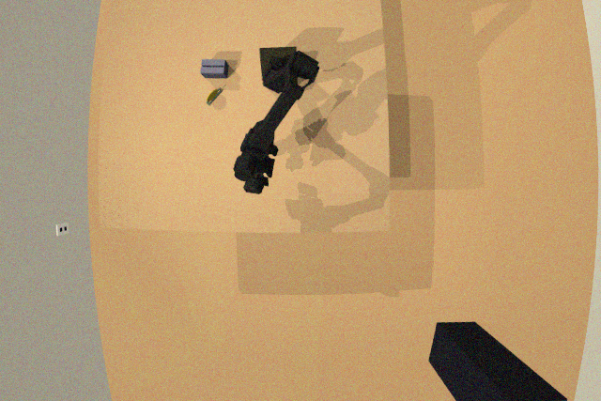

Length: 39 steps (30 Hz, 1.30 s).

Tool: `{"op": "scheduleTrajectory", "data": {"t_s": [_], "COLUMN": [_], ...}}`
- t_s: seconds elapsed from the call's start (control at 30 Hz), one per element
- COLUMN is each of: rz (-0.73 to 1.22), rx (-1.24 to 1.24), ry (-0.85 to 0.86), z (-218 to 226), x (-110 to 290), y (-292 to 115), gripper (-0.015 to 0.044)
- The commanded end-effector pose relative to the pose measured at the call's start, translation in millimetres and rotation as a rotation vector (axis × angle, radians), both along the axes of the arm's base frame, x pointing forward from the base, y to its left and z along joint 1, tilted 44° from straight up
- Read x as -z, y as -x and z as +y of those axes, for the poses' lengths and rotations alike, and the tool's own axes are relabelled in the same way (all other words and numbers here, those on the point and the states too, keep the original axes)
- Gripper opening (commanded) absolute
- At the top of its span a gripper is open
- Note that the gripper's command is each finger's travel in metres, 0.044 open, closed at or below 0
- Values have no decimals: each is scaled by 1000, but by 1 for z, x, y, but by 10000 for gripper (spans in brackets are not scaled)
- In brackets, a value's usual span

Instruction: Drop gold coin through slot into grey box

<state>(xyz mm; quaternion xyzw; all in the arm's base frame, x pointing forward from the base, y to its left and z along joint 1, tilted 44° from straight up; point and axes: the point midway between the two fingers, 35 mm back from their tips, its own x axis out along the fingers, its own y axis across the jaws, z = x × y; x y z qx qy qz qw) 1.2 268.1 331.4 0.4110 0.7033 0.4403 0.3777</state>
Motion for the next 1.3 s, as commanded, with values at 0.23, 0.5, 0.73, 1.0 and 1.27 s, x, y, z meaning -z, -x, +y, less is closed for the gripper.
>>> {"op": "scheduleTrajectory", "data": {"t_s": [0.23, 0.5, 0.73, 1.0, 1.27], "rz": [-506, -725, -871, -997, -1082], "rx": [119, 67, -28, -161, -279], "ry": [168, 272, 336, 359, 331], "z": [11, -12, -43, -89, -141], "x": [78, 122, 159, 199, 235], "y": [-120, -177, -217, -250, -268], "gripper": [161, 161, 161, 161, 161]}}
